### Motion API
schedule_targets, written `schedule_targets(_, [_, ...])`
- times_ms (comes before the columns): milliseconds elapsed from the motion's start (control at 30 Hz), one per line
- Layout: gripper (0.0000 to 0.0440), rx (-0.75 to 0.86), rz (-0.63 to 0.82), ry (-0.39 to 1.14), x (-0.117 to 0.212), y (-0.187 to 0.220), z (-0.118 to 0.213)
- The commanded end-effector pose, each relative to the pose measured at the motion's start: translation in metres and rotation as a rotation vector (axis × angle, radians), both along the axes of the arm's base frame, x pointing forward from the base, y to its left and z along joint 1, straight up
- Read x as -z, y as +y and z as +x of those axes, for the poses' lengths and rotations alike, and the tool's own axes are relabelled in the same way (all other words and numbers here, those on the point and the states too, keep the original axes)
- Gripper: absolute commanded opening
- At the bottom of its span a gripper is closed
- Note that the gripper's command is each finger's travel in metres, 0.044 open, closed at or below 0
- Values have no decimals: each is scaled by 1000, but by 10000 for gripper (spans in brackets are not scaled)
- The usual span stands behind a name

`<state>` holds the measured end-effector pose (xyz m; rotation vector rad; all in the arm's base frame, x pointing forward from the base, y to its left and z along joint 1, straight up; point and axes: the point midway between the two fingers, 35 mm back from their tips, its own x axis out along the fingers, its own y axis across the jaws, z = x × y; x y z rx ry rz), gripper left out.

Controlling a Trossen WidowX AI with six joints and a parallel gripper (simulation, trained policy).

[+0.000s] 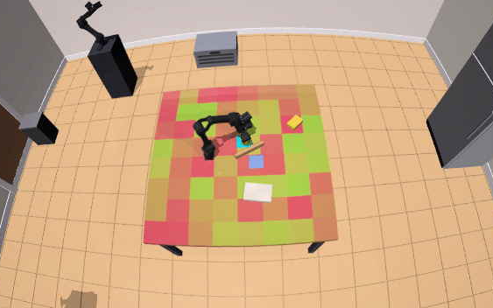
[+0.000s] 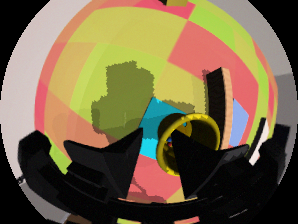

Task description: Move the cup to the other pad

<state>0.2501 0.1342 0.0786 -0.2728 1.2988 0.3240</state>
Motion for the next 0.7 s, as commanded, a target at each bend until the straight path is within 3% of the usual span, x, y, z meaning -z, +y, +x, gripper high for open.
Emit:
schedule_targets(0, [181, -2, 26, -7, -5, -1, -5])
schedule_targets(667, [287, 27, 129, -96, -51, -5, -15])
